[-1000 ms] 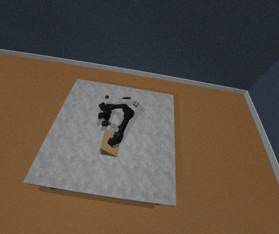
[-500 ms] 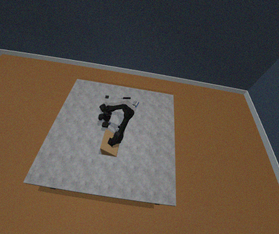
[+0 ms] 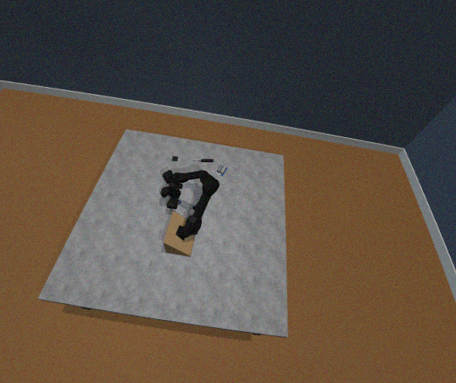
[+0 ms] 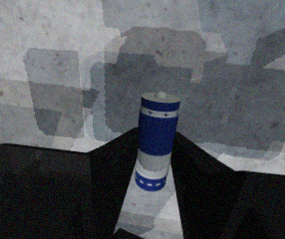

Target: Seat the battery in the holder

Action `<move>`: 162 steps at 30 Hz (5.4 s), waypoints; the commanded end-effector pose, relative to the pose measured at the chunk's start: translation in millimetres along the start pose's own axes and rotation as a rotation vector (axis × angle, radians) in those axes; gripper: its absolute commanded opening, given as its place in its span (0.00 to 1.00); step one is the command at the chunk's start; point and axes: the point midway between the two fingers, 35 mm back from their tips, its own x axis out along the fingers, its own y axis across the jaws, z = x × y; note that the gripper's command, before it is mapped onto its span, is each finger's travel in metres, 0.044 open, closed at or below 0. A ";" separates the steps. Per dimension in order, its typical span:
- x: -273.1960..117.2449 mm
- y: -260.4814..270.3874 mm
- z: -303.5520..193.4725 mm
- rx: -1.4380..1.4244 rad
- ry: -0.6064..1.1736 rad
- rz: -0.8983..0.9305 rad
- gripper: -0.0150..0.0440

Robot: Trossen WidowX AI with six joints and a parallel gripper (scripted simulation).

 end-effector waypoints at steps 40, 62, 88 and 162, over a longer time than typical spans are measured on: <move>-71.8 -12.5 -155.1 1.986 -0.026 0.004 0.39; -41.5 -18.7 -157.7 2.005 -0.174 -0.158 0.39; -23.4 -18.0 -157.2 1.967 -0.298 -0.304 0.39; -9.6 12.8 -148.2 1.920 -0.432 -0.434 0.39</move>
